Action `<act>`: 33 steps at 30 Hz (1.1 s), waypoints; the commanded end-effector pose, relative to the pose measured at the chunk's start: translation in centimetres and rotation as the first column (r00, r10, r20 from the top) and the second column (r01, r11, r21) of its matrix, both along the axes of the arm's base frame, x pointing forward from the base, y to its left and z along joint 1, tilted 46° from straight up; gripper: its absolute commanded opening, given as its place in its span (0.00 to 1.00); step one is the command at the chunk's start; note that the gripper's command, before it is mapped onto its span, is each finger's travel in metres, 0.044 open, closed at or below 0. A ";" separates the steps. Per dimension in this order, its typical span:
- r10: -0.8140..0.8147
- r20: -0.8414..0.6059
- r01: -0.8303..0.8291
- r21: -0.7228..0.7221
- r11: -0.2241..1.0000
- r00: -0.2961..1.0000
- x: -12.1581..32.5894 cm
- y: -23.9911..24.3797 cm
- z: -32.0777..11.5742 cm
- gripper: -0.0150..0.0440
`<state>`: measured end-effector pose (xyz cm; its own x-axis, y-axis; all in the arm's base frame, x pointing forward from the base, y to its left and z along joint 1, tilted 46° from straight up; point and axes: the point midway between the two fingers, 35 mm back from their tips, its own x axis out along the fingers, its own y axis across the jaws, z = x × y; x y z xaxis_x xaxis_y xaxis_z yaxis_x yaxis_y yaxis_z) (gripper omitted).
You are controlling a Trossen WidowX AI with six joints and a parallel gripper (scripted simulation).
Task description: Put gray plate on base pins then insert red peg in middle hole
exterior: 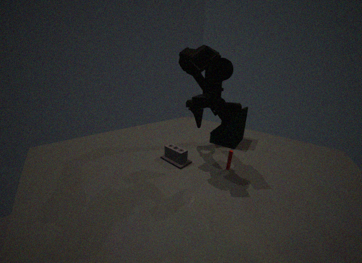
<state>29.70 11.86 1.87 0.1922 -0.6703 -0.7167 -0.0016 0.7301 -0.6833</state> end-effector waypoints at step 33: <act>-0.693 0.525 0.591 0.382 0.711 0.494 -5.7 0.1 -9.3 1.00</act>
<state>23.80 12.53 -6.92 0.1512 -0.6934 -0.7045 0.8688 0.4331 -0.2398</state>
